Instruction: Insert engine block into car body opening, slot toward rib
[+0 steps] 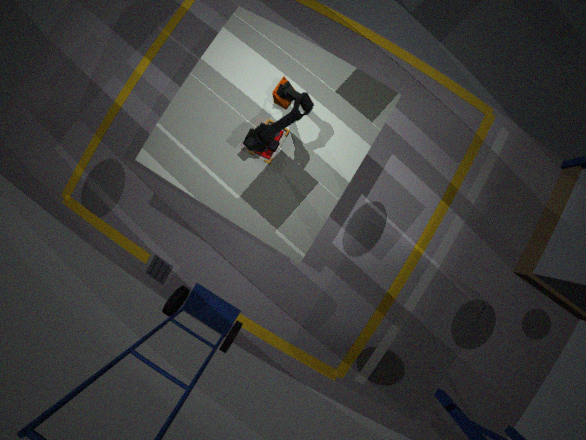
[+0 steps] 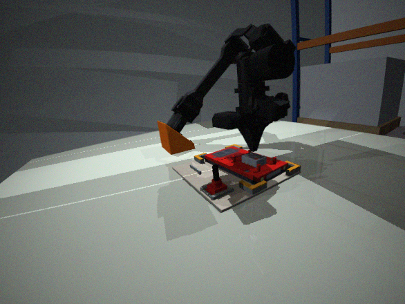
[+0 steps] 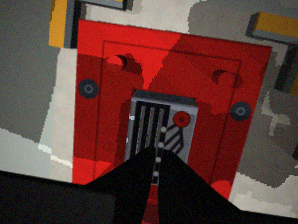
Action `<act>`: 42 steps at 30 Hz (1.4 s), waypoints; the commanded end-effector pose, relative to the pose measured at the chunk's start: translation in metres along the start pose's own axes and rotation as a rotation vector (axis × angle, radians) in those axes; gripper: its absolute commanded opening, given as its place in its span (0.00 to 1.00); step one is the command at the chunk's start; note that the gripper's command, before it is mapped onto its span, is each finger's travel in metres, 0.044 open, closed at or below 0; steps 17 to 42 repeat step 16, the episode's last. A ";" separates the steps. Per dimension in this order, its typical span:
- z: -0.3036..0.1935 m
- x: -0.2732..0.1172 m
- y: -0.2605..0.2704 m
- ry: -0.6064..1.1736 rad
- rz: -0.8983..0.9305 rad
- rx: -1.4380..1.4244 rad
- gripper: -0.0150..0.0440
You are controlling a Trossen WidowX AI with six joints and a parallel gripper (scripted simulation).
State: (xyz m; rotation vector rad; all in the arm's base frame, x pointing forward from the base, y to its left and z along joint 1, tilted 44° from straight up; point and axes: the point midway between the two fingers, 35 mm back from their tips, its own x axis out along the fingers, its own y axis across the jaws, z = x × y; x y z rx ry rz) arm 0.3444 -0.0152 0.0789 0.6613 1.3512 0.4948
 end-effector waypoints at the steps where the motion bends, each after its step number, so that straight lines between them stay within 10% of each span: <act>1: 0.000 0.000 0.000 0.001 -0.001 -0.004 0.25; 42: 0.000 0.000 0.000 0.001 -0.001 -0.004 0.34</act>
